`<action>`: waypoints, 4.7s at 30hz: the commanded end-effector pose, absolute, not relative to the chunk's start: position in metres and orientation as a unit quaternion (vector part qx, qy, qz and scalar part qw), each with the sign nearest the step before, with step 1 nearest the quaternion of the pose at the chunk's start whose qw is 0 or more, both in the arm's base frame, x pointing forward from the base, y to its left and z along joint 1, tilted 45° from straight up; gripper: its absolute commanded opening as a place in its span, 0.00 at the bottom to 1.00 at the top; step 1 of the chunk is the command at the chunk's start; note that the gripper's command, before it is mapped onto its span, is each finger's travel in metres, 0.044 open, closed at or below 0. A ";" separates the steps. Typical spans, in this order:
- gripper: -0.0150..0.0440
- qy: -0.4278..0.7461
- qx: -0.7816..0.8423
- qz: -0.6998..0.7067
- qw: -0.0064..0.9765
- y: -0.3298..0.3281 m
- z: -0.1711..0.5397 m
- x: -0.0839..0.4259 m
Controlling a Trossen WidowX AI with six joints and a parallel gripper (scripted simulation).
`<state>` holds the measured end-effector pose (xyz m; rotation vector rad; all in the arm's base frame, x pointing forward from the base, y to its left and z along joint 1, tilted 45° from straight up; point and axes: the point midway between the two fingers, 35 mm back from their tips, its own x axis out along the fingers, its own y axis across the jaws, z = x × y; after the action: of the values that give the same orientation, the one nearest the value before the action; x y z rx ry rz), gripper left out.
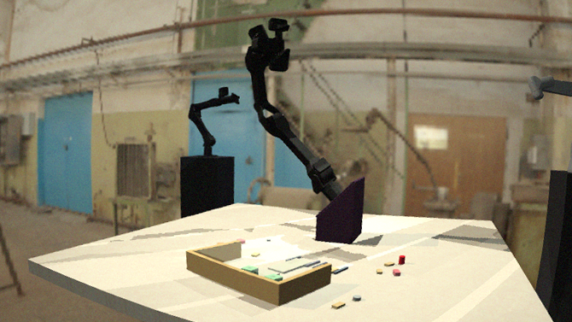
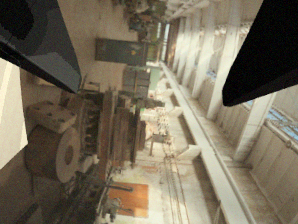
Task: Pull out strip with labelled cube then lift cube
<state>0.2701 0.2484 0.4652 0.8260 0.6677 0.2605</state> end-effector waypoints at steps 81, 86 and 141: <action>0.25 0.595 -0.120 -0.407 0.683 -0.022 -0.056 0.426; 0.25 0.604 -0.112 -0.423 0.666 -0.025 -0.063 0.427; 0.25 0.603 -0.113 -0.423 0.666 -0.073 -0.114 0.424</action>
<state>0.4244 -0.0730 -0.1141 -0.2486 1.3621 -0.9576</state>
